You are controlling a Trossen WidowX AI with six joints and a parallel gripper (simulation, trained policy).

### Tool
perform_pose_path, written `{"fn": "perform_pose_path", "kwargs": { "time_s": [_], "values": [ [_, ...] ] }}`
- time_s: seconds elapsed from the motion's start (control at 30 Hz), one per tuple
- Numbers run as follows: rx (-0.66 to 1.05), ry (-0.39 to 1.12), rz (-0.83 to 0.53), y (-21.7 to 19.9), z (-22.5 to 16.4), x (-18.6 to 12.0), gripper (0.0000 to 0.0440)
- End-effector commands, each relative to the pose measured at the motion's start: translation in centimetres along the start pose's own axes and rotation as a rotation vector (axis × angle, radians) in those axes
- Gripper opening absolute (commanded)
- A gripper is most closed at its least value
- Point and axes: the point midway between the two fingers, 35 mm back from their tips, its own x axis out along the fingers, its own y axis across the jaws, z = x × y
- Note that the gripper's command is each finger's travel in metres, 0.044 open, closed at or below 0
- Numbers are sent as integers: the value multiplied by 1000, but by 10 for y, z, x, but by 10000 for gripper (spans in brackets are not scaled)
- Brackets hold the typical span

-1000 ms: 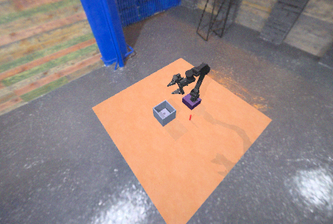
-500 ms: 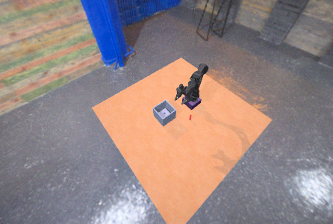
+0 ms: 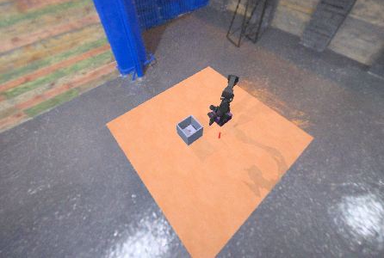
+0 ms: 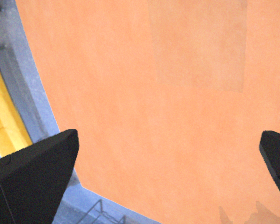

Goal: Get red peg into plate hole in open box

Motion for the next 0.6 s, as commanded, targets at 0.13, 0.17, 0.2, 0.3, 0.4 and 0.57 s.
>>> {"fn": "perform_pose_path", "kwargs": {
  "time_s": [0.13, 0.17, 0.2, 0.3, 0.4, 0.57],
  "values": [
    [-79, -18, -169, -37, -1, 17, 440],
    [-90, -21, -190, -42, -1, 19, 440],
    [-102, -23, -212, -46, 0, 20, 440],
    [-135, -32, -273, -60, 1, 26, 440],
    [-168, -41, -331, -72, 3, 32, 440],
    [-220, -55, -417, -92, 7, 41, 440]
  ]
}}
